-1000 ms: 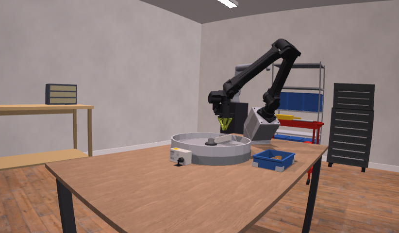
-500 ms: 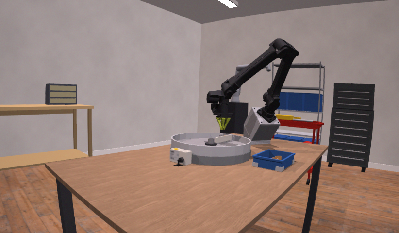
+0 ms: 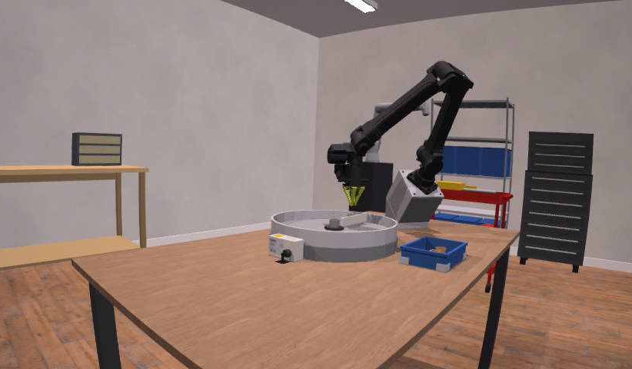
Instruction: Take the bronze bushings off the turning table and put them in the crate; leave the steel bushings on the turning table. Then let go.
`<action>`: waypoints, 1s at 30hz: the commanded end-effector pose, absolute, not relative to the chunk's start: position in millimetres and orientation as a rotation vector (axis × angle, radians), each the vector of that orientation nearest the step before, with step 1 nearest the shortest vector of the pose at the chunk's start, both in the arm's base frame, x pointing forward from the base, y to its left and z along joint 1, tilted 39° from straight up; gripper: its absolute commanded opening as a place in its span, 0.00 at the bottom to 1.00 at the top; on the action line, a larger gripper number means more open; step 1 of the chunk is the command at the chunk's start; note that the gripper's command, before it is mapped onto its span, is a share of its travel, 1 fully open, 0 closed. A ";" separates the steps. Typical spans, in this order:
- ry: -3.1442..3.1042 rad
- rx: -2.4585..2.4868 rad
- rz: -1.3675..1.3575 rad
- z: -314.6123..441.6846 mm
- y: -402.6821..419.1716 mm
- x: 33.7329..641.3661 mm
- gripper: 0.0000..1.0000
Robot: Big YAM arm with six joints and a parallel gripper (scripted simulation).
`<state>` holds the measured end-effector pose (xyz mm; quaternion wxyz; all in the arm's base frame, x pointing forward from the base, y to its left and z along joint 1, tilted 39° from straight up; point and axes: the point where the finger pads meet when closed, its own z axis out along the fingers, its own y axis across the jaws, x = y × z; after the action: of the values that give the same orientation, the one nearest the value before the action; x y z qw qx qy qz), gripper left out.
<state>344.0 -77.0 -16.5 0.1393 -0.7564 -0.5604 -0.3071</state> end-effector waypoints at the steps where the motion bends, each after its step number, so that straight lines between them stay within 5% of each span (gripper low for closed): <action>1: -1.621 -2.212 -0.915 -10.5 -93.1 353.7 0.12; 30: -1.612 -2.209 -0.906 -14.5 -90.5 348.1 0.12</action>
<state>343.9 -77.2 -16.5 0.1389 -0.7558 -0.5612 -0.3074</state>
